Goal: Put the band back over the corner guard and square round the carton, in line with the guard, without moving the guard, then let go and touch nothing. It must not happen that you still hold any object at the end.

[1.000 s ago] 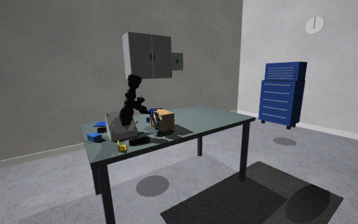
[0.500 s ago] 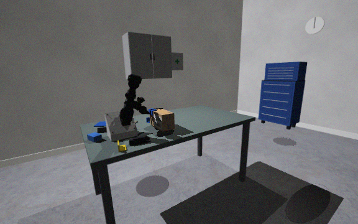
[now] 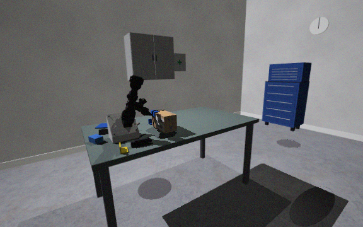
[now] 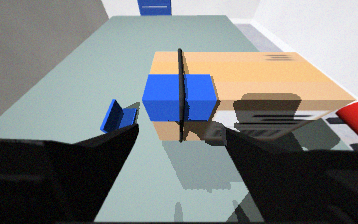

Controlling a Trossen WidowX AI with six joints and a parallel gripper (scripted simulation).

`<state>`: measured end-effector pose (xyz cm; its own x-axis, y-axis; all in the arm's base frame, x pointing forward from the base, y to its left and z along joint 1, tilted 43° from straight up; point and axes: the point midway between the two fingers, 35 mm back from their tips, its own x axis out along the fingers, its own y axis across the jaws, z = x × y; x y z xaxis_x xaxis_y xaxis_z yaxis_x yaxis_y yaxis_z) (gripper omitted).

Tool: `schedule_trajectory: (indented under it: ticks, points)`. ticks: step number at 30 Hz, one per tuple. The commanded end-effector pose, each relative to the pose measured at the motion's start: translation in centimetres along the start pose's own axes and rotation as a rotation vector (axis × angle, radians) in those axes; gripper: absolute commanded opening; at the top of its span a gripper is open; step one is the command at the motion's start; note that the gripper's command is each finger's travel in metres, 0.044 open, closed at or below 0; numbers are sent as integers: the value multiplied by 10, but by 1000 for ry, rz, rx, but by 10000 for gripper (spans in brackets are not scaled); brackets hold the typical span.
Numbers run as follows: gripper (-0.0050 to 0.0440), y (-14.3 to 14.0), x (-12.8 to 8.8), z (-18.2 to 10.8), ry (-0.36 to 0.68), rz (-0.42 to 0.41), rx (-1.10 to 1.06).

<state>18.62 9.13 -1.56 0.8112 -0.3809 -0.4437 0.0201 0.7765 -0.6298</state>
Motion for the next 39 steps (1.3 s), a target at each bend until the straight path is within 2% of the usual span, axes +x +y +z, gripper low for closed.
schedule_trajectory:
  ticks: [1, 3, 7, 19, 26, 31, 33, 38, 39]
  points:
    - [440, 6, -7, 13, 0, 1, 2]
    - [440, 17, -18, 35, -14, 24, 52]
    - [440, 16, -22, 39, -6, 14, 26]
    - [440, 18, -58, 85, -11, 26, 53]
    - [440, 8, -70, 95, -2, 2, 6]
    - [440, 8, -70, 96, 5, 1, 6]
    - [440, 11, -66, 102, 62, -10, 4]
    - [440, 19, -48, 126, 281, -40, 7]
    - [440, 19, -48, 126, 281, -40, 7]
